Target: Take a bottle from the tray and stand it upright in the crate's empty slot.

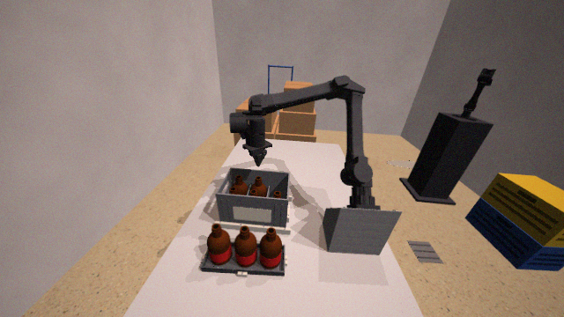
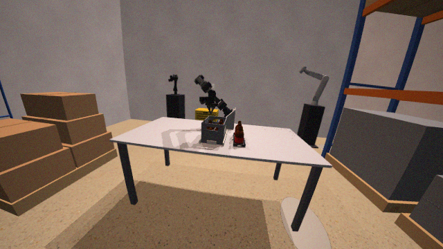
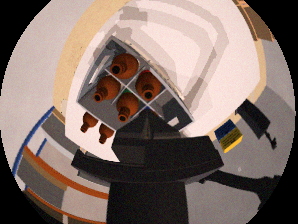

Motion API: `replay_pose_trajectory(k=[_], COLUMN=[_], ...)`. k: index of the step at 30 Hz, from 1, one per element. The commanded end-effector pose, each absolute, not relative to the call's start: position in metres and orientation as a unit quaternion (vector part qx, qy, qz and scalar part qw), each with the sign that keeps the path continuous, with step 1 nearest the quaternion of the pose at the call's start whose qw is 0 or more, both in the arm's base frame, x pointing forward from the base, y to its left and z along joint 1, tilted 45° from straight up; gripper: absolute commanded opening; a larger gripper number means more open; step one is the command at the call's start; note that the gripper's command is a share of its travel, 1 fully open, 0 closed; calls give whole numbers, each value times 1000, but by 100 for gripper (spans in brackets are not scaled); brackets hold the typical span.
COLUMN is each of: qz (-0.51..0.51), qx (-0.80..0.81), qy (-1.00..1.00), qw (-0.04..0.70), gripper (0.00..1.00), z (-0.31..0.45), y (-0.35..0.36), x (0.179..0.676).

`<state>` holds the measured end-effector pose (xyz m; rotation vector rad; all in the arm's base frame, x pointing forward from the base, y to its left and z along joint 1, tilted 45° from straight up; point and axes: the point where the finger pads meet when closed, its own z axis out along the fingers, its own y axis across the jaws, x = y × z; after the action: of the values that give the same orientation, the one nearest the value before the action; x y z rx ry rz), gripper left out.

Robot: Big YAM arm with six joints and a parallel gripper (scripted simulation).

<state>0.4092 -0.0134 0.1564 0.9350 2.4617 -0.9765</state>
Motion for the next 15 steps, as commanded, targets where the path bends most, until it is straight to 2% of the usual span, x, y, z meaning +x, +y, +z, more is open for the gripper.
replay_pose_trajectory(k=[1, 5, 7, 15], qz=[-329, -322, -319, -334], qx=[329, 328, 323, 306], qy=[866, 869, 872, 875], qw=[182, 184, 180, 168], gripper=[0, 0, 0, 0], z=[158, 138, 103, 4], y=[10, 34, 72, 159], x=[426, 434, 438, 406])
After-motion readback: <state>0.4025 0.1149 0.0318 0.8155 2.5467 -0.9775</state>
